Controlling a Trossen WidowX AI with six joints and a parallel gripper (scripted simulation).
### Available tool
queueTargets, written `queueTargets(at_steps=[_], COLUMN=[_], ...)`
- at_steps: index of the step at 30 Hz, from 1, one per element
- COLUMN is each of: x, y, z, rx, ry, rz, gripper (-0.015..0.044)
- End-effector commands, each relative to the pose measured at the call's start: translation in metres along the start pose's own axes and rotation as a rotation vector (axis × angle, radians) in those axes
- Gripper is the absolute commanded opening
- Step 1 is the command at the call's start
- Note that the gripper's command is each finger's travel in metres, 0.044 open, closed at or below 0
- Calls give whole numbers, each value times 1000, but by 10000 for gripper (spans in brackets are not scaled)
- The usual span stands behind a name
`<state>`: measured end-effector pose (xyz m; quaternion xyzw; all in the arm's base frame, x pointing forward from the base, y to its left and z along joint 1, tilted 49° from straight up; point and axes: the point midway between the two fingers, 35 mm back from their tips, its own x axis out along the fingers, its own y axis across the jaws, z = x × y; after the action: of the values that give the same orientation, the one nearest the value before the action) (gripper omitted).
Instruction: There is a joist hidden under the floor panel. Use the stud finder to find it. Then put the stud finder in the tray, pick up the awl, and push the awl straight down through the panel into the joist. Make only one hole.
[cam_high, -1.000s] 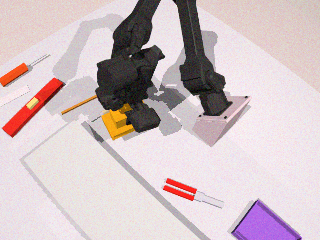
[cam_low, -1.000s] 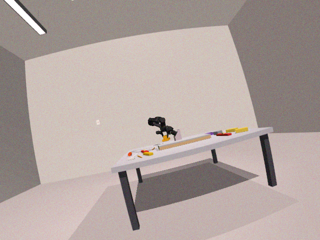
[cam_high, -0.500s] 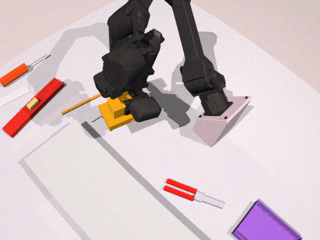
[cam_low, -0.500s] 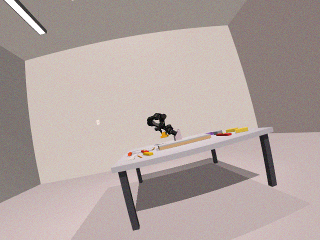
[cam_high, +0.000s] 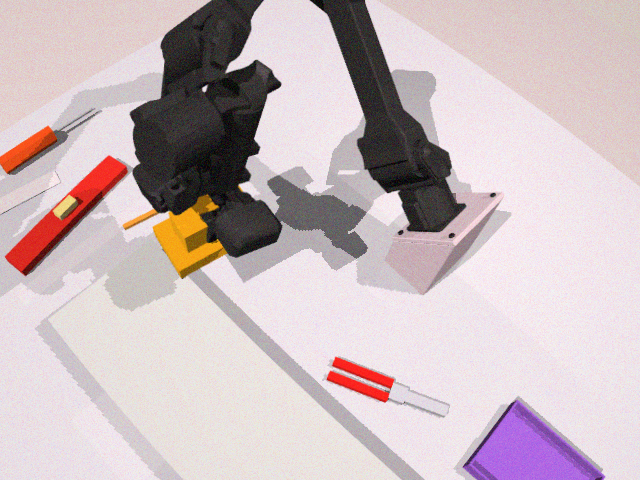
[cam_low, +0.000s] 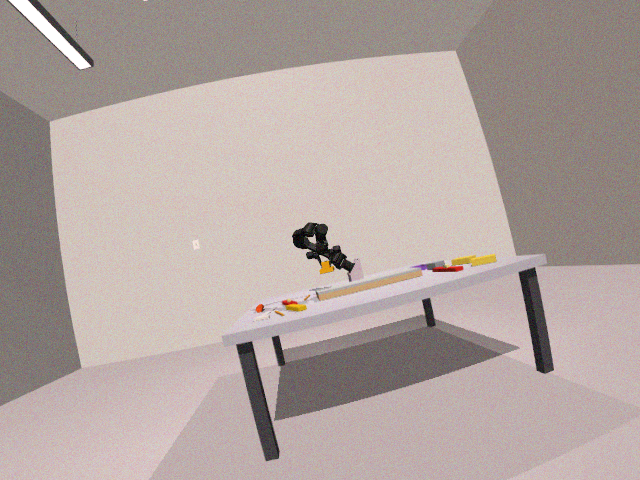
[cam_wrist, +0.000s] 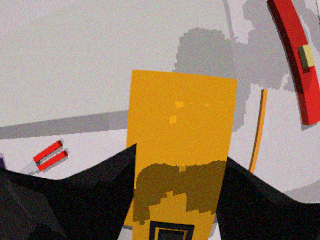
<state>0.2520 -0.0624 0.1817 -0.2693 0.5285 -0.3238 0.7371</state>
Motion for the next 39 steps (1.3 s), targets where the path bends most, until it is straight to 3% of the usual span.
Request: queueTargets(at_steps=[1, 20, 39], x=[0, 26, 45], y=[-1, -6, -5], z=[26, 114, 114], rx=[-31, -183, -188], ry=[-9, -28, -29], rz=[19, 52, 54], gripper=[0, 0, 0])
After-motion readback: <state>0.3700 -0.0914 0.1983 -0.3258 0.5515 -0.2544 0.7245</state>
